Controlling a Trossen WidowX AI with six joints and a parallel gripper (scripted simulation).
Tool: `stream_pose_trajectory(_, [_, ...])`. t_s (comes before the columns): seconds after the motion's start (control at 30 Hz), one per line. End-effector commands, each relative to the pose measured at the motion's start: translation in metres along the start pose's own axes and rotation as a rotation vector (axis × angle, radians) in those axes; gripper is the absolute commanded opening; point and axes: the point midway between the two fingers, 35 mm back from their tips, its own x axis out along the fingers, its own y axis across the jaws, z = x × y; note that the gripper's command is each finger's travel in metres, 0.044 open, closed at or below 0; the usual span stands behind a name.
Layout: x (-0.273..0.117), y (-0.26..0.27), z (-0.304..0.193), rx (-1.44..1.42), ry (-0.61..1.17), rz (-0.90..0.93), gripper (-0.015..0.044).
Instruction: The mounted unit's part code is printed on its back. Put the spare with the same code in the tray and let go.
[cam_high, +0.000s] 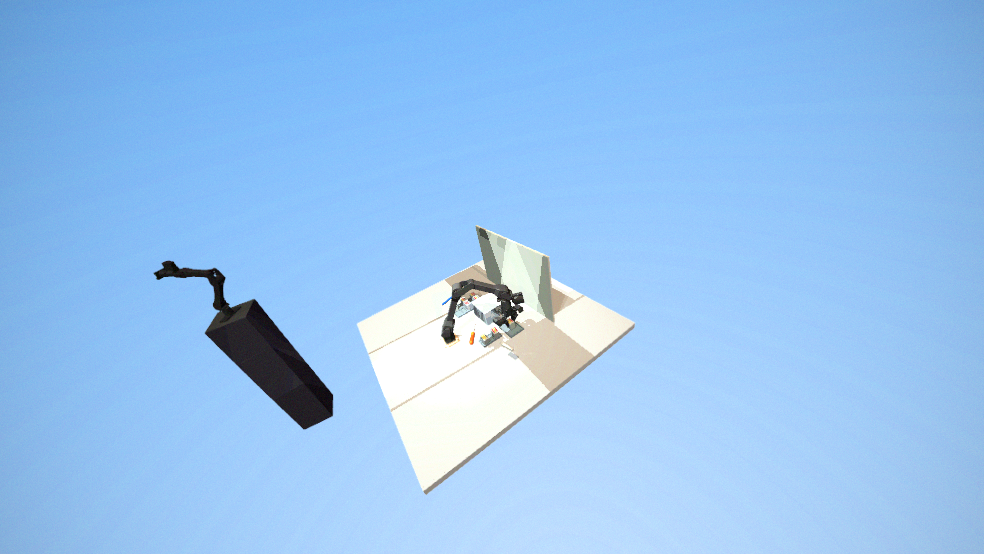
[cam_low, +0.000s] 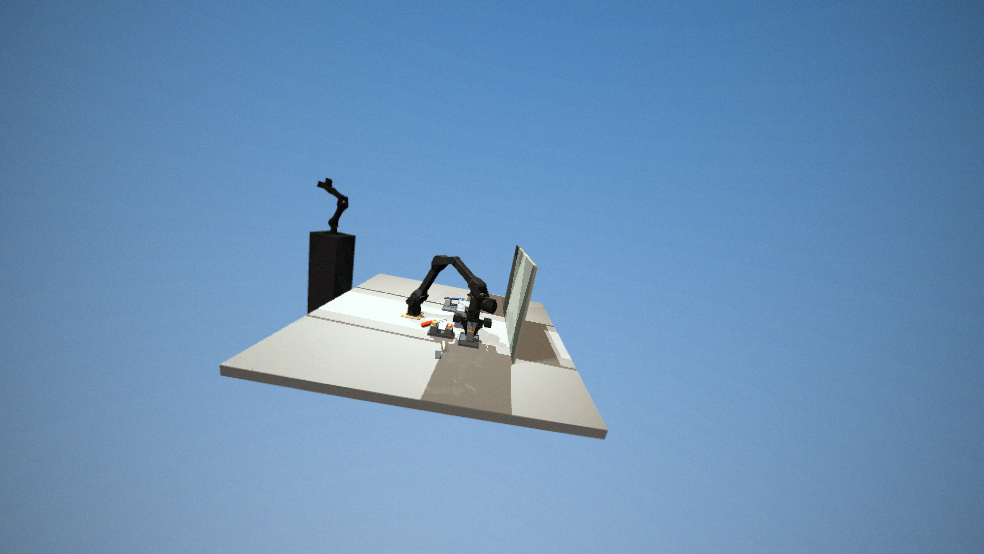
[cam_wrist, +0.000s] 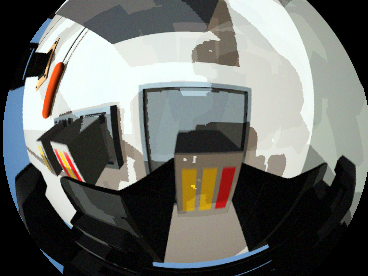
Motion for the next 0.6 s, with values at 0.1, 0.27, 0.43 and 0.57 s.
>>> stream_pose_trajectory(0.1, [-0.001, 0.0, 0.0, 0.0, 0.001, -0.002, 0.0341])
stream_pose_trajectory(0.27, [-0.003, -0.001, 0.0, 0.0, 0.001, -0.001, 0.044])
stream_pose_trajectory(0.43, [-0.061, -0.004, -0.003, 0.001, 0.003, 0.001, 0.044])
stream_pose_trajectory(0.57, [-0.105, 0.0, 0.0, 0.001, 0.003, 0.003, 0.044])
